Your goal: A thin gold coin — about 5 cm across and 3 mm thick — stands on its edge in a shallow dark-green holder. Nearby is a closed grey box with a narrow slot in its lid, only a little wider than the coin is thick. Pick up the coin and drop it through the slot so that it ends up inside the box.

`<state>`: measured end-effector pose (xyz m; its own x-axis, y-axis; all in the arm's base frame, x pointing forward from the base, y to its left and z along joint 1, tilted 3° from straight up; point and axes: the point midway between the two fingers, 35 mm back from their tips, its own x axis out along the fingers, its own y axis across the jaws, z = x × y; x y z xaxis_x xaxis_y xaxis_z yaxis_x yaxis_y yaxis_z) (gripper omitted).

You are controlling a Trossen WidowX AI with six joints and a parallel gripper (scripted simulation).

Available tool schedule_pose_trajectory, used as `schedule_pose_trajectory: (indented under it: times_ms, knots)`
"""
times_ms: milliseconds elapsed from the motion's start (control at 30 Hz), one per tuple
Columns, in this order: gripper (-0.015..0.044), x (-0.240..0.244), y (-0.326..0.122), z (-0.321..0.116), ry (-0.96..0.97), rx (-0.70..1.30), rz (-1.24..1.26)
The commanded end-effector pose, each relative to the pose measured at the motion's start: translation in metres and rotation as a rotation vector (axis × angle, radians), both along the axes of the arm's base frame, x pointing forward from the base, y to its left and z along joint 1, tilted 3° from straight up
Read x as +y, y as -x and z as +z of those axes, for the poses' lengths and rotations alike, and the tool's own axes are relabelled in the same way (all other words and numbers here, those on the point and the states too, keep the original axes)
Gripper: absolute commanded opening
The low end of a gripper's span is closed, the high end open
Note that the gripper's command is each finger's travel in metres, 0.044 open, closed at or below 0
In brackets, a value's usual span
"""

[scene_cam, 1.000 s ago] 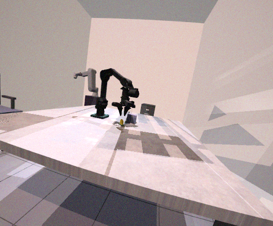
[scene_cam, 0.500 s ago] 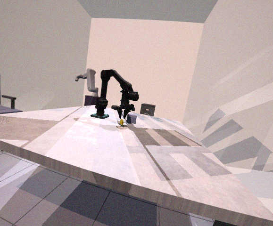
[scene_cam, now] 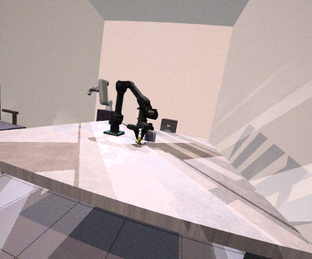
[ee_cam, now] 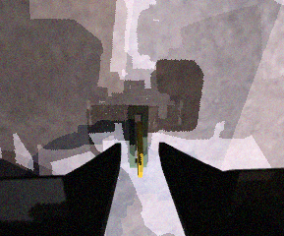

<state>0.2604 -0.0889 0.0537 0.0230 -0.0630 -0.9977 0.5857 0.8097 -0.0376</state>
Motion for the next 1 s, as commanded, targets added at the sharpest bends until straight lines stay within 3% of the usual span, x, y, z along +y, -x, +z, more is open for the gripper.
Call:
schedule_pose_trajectory:
  times_ms: [0,267,467,967]
  knots:
    - [0.0161,0.000,0.001,-0.008,-0.004,0.001,0.001]
    - [0.0161,0.000,0.001,-0.018,-0.004,0.001,0.001]
    - [0.0003,0.000,0.001,-0.018,-0.004,0.001,0.001]
    - [0.0000,0.000,0.001,-0.015,-0.004,0.000,0.003]
